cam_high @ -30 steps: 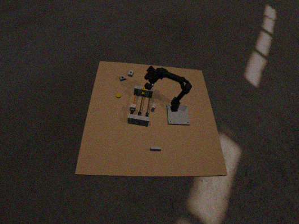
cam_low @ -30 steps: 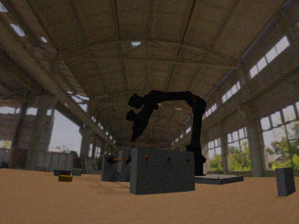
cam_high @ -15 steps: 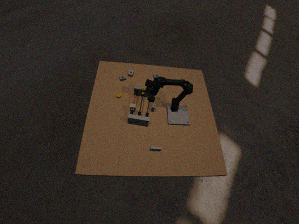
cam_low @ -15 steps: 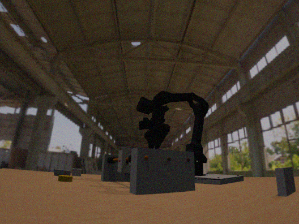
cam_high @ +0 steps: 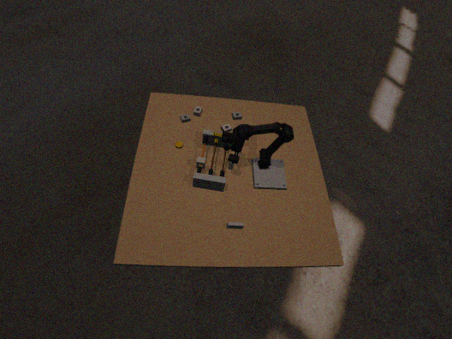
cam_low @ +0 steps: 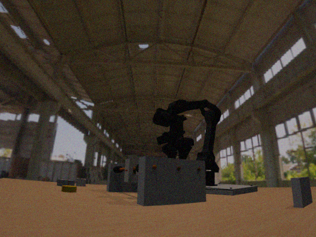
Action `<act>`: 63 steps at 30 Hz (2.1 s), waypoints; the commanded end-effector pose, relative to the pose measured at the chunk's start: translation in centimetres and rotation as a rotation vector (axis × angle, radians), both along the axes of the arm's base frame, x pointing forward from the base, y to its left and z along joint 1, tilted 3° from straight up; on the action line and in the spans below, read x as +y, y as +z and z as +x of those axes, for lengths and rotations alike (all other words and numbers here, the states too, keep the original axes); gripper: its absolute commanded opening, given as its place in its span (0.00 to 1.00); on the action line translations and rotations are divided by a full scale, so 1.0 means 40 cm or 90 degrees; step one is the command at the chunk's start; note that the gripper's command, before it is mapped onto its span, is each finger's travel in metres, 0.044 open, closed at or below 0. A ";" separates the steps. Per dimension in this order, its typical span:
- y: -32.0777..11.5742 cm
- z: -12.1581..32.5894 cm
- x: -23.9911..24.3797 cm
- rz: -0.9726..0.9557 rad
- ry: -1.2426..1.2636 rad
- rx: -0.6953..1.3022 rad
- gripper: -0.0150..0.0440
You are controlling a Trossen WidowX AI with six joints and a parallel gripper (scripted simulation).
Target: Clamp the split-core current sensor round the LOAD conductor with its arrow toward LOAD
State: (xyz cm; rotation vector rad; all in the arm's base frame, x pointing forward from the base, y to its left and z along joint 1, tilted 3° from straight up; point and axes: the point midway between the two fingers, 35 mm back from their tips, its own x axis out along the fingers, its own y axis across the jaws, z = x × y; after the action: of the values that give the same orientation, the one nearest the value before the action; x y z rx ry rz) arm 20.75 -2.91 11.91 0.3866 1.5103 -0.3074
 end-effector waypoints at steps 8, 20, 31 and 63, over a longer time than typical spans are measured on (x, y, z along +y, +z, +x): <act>-0.047 0.001 0.001 -0.001 -0.002 0.004 1.00; -0.096 0.001 0.003 -0.001 -0.002 0.004 1.00; -0.134 -0.001 0.006 -0.001 -0.002 0.005 1.00; -0.019 0.014 -0.002 0.000 -0.001 0.002 0.25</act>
State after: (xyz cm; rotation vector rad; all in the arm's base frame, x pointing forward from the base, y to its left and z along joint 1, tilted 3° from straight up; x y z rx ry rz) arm 21.10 -2.86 9.84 0.3901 1.5224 -0.3125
